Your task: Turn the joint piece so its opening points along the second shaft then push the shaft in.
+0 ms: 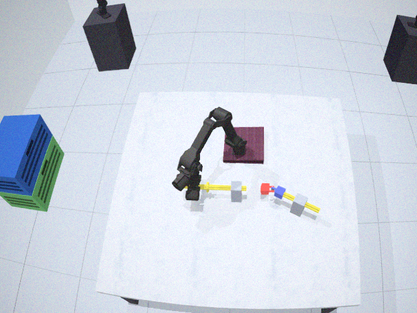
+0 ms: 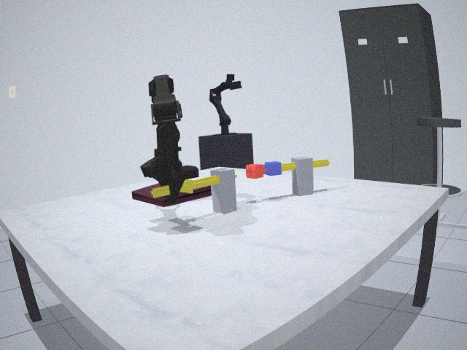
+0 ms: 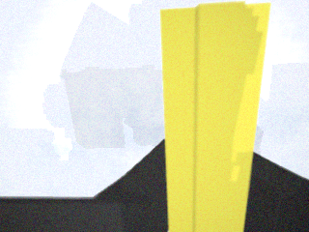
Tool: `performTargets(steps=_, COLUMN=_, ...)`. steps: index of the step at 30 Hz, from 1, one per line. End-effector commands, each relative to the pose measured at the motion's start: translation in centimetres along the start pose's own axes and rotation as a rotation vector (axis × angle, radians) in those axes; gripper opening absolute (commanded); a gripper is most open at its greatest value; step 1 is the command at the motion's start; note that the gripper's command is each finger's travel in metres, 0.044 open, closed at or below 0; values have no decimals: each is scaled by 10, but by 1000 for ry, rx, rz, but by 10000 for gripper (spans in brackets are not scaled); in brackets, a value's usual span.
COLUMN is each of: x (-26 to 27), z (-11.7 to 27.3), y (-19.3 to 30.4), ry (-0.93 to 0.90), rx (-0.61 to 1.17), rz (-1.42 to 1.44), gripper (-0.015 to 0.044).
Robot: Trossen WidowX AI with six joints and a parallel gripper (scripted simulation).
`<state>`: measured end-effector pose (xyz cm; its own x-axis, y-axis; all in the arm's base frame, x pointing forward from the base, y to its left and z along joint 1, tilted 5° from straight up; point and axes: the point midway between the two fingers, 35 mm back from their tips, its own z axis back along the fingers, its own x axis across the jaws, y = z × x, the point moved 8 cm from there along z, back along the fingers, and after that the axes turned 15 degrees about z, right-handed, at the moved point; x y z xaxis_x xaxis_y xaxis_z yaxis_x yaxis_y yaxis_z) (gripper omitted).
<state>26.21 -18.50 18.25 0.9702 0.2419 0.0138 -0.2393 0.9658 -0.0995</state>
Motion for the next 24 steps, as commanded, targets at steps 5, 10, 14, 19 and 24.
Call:
performTargets(steps=5, x=0, z=0, y=0, ry=2, rx=0, rz=-1, gripper=0)
performTargets(steps=10, x=1, z=0, y=3, ry=-4, rx=-2, rz=-1, gripper=0)
performTargets(steps=14, x=2, z=0, y=9, ry=-11, rx=-4, rz=0, gripper=0)
performTargets(steps=19, x=3, z=-1, y=17, ry=-17, rx=-5, rz=0, gripper=0)
performTargets(steps=24, x=5, z=-1, y=25, ry=-19, rx=-5, rz=0, gripper=0)
